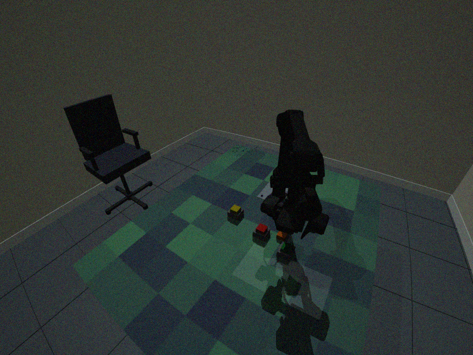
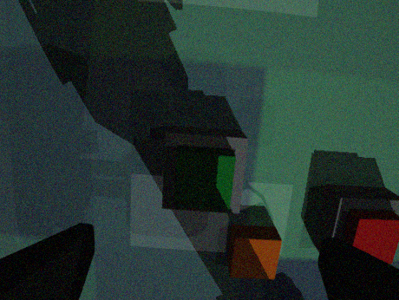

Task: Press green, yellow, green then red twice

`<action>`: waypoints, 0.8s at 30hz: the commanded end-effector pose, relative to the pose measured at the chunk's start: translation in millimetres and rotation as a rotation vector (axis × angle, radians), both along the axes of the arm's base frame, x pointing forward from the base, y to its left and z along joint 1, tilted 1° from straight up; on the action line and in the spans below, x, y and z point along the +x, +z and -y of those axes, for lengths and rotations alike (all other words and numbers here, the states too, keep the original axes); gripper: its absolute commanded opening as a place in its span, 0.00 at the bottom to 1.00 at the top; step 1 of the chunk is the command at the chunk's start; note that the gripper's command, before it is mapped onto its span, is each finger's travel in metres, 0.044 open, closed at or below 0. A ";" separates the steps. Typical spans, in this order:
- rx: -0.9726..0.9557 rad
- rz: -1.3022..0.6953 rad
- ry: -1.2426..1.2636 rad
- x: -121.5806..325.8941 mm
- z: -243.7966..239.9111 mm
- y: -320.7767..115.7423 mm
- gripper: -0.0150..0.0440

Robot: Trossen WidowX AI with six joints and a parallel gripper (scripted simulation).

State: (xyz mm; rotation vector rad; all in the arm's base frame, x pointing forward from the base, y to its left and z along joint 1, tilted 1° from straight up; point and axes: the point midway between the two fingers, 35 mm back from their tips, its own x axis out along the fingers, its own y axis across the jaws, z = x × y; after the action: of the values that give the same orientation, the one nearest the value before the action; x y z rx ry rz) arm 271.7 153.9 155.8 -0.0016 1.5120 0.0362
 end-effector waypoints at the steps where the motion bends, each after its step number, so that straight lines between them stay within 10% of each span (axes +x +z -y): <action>1: -0.006 -0.023 -0.002 -2.7 -1.4 -40.6 0.67; 10: -0.006 -0.023 -0.002 -3.2 -1.1 -48.6 0.29; 24: -0.006 -0.023 -0.002 -2.9 -1.3 -52.6 0.29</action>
State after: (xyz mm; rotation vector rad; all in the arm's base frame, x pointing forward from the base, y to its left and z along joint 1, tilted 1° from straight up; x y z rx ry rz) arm 269.0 154.5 106.6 -0.0108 1.5333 0.0310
